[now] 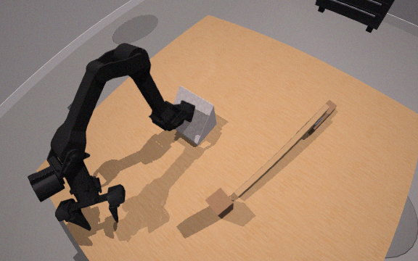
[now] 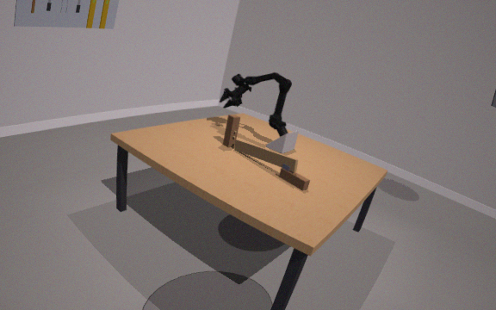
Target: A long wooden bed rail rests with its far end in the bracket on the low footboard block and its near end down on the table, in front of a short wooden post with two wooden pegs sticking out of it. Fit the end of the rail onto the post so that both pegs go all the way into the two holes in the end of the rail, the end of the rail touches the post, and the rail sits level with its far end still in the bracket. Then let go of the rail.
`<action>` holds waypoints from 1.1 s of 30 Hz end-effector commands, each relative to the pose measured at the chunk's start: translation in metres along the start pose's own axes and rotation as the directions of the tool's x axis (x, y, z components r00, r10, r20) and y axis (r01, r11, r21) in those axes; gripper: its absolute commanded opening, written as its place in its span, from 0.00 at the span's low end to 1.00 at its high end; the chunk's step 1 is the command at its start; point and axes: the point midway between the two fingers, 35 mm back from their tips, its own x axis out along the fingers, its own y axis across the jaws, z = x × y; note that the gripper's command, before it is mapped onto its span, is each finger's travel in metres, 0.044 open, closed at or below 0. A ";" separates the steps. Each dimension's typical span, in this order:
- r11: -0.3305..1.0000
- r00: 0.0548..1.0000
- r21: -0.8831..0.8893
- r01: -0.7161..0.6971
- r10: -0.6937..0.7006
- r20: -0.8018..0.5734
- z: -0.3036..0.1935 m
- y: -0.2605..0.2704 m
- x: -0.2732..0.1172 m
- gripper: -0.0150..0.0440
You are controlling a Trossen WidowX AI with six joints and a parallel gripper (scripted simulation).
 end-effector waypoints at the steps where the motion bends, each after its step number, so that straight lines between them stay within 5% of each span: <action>1: 1.000 1.000 -0.002 0.001 -0.001 0.000 0.000 0.000 0.000 0.98; 16: 0.905 0.988 -0.406 0.129 -0.153 -0.027 -0.021 -0.029 0.036 1.00; 33: 0.299 0.903 -0.949 0.103 -0.427 -0.037 -0.077 -0.120 0.088 1.00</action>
